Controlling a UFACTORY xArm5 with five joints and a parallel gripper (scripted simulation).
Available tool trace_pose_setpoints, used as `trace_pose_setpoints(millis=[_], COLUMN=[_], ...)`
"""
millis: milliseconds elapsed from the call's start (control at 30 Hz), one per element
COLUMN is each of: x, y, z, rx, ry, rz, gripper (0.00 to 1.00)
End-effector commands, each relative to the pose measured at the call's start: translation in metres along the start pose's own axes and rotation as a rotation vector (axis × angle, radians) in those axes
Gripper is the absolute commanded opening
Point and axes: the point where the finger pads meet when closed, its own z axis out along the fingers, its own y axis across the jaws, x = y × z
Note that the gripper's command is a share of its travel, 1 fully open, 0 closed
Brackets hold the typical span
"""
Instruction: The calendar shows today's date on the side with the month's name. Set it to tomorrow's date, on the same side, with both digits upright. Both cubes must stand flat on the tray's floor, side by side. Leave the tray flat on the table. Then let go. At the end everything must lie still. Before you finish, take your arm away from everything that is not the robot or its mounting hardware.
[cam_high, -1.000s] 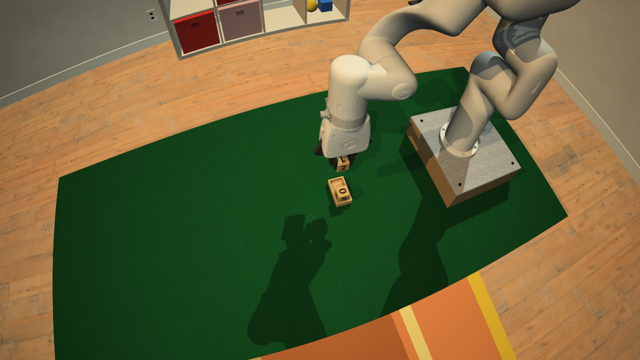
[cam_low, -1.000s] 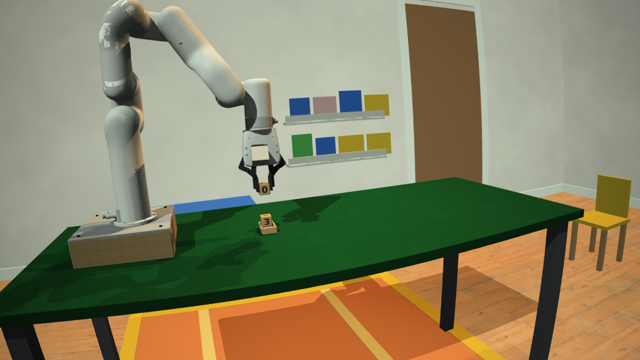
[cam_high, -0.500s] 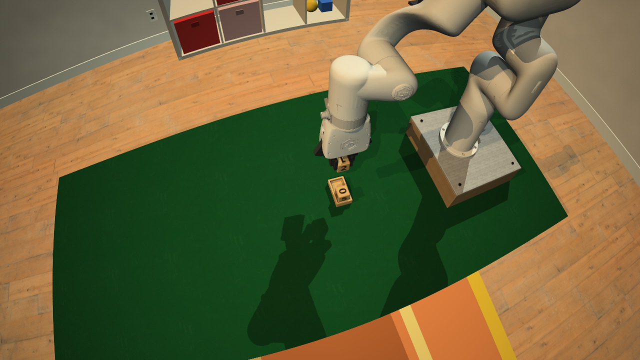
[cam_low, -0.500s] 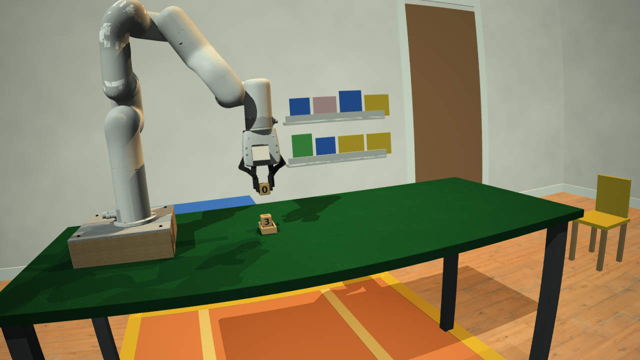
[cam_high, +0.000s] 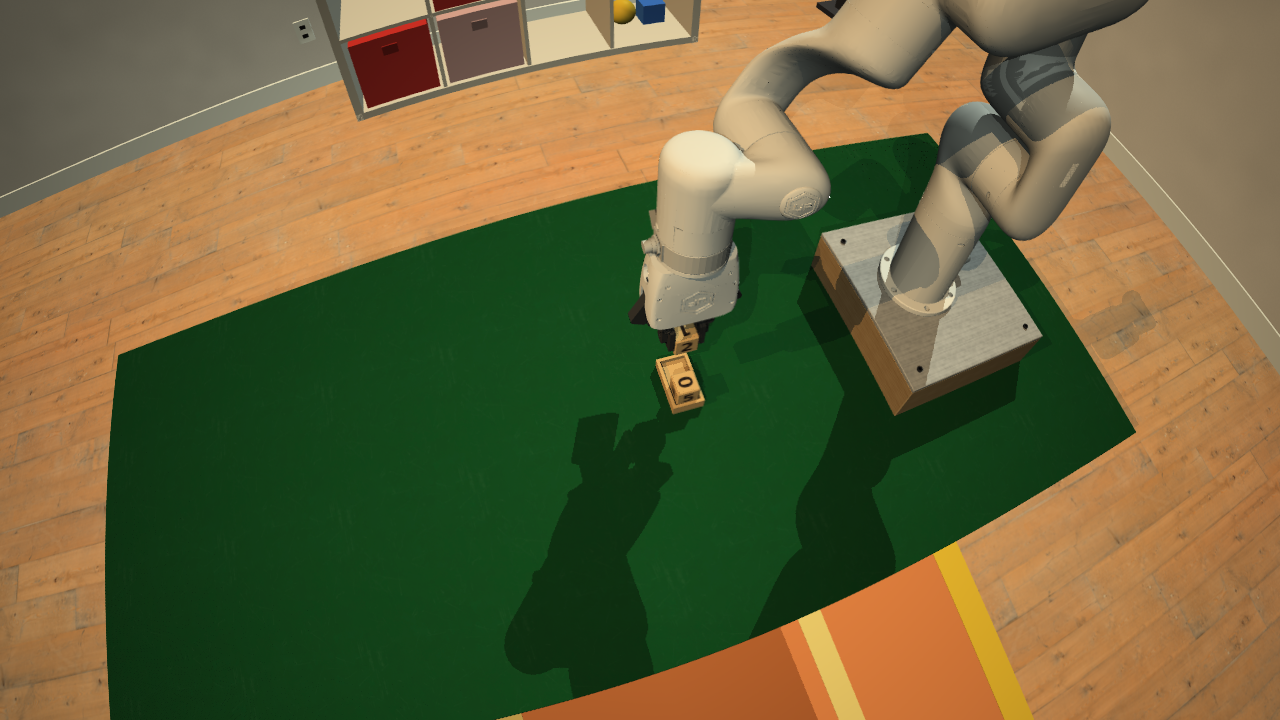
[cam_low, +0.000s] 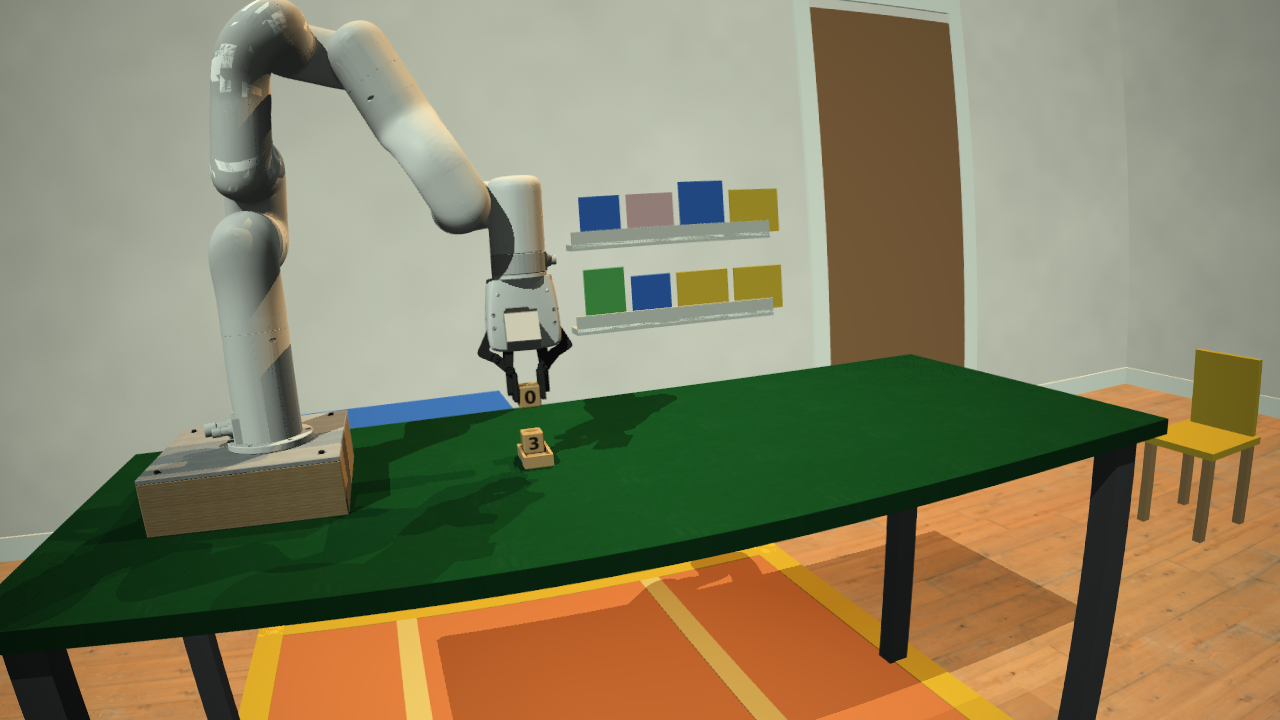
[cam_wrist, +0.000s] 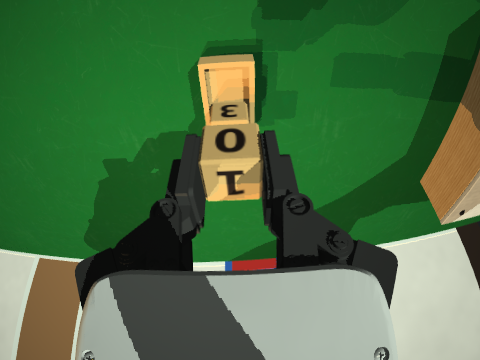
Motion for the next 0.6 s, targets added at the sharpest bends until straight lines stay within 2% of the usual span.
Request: trace_pose_setpoints(millis=[0, 267, 567], x=[0.000, 0.000, 0.000], y=[-0.002, -0.003, -0.003], z=[0.013, 0.034, 0.039], rx=[0.004, 0.004, 0.004], ry=[0.000, 0.000, 0.000], rz=[0.000, 0.000, 0.000], gripper=[0.27, 0.27, 0.27])
